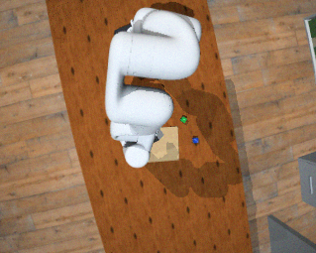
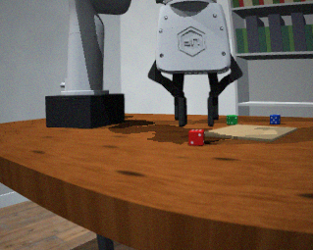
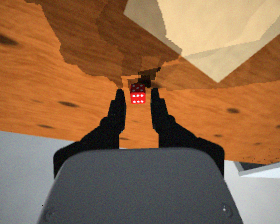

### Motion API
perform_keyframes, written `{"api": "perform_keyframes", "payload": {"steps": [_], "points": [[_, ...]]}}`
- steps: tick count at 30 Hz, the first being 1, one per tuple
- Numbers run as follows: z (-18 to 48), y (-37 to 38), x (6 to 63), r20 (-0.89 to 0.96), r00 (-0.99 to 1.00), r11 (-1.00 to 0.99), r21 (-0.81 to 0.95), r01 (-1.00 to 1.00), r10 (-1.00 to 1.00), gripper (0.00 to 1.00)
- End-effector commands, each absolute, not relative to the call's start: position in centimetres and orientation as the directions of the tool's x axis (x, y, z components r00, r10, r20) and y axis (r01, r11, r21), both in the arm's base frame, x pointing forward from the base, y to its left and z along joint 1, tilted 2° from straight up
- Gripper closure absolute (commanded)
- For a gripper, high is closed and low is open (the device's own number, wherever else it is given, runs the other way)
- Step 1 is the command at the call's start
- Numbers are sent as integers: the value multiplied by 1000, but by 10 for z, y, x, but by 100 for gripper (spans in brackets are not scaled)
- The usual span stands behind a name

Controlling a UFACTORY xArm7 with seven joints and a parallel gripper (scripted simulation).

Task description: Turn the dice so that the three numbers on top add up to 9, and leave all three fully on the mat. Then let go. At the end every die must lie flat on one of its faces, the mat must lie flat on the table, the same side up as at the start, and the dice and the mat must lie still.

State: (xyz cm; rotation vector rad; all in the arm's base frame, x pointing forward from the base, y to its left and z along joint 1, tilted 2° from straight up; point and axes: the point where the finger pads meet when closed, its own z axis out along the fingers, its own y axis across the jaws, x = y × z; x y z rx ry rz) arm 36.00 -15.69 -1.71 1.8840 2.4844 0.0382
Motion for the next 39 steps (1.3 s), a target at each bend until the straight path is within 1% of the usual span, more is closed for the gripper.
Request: {"api": "perform_keyframes", "payload": {"steps": [1, 39], "points": [[-16, -158, 361, -6, -270, 270, 36, 962, 963, 64], [-40, -157, 362, -6, -270, 270, 36, 962, 963, 64]]}}
